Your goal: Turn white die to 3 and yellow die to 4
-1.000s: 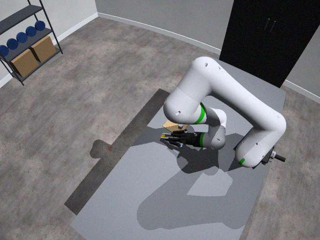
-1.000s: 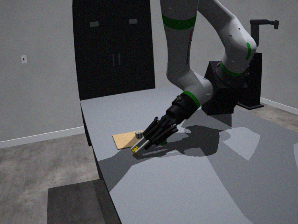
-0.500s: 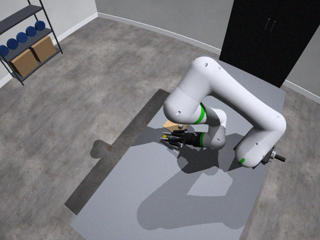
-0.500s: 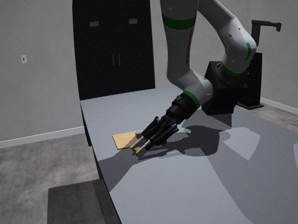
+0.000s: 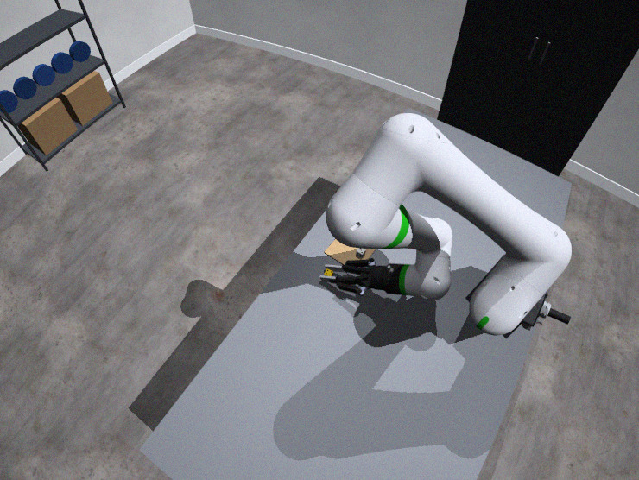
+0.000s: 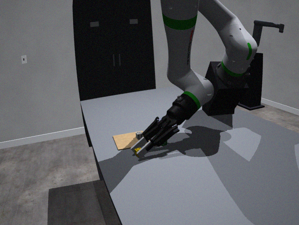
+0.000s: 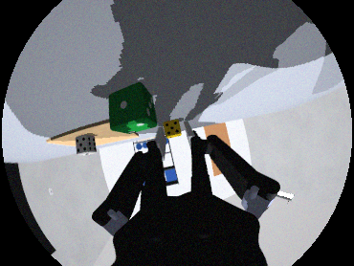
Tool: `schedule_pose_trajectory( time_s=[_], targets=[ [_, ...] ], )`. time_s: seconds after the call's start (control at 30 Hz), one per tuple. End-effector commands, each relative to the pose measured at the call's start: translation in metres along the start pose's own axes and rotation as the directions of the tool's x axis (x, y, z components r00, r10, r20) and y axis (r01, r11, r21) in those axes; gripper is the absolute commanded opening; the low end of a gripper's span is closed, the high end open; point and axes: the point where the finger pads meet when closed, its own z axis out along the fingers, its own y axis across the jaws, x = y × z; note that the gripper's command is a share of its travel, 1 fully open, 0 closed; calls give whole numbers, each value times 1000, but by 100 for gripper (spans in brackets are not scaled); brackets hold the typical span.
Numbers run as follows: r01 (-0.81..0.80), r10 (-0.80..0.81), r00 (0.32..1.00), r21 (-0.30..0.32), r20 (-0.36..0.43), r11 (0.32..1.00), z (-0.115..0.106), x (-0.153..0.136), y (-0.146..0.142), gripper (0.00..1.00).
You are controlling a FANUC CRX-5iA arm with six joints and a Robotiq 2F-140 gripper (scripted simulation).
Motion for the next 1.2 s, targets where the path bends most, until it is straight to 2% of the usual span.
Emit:
schedule_pose_trajectory(
  time_s=[0.0, 0.87, 1.17],
  targets=[
    [0, 0, 1000, 0, 0, 1000, 0, 0, 0, 25],
    [0, 0, 1000, 0, 0, 1000, 0, 0, 0, 25],
    [0, 0, 1000, 0, 0, 1000, -15, 0, 0, 25]
  ],
)
